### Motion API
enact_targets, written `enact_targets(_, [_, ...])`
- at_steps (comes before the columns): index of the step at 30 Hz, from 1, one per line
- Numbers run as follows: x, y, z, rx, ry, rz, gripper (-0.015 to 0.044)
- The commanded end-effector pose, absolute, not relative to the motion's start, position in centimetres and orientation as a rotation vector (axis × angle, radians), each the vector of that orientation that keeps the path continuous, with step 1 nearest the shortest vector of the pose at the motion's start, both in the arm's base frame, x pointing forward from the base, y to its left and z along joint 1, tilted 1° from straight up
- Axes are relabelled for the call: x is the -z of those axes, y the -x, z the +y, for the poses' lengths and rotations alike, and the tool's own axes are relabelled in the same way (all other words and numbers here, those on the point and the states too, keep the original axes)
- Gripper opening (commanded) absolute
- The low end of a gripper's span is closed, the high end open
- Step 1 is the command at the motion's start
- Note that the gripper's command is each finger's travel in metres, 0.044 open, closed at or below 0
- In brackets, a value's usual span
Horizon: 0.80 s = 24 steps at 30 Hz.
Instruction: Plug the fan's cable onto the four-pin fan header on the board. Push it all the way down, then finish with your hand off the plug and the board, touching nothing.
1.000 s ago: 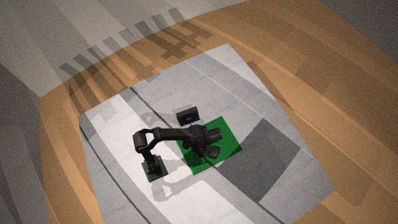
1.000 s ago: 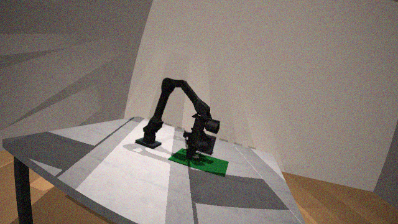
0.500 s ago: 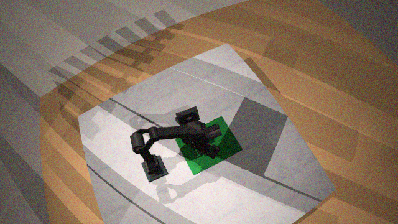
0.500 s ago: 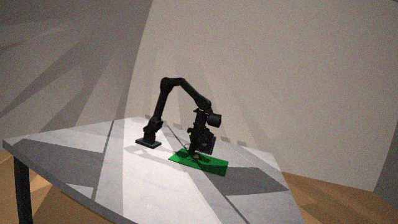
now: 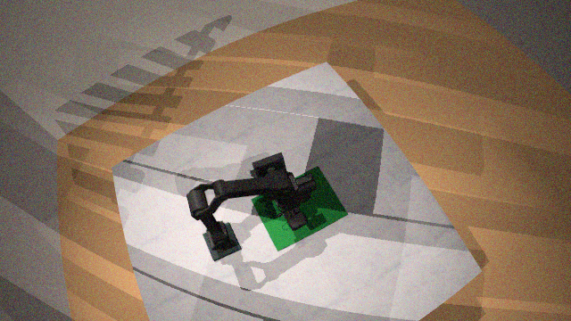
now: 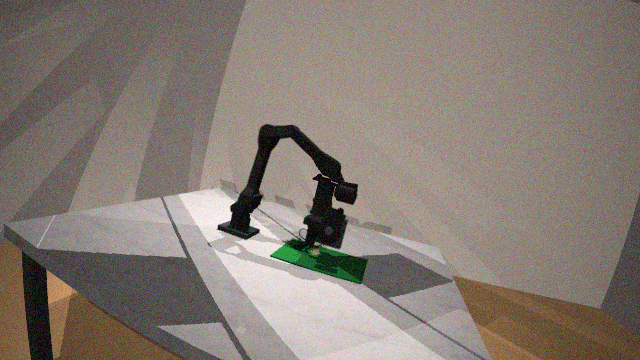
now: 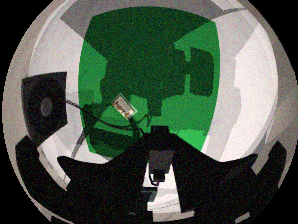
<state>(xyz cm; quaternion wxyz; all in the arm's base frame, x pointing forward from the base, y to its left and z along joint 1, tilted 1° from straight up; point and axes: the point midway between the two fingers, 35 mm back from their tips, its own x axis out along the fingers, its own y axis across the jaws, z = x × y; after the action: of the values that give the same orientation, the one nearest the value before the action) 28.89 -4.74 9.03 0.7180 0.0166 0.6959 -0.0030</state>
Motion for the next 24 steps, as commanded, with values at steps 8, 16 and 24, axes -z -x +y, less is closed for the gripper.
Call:
enact_targets(8, [-9.1,-29.2,-3.9,0.322,-0.357,1.515,0.0000])
enact_targets(16, [-9.1,-29.4,-3.3,0.533,-0.576,1.472,0.0000])
enact_targets(24, [-9.2,-29.6,-2.7,0.743,-0.793,1.408,0.0000])
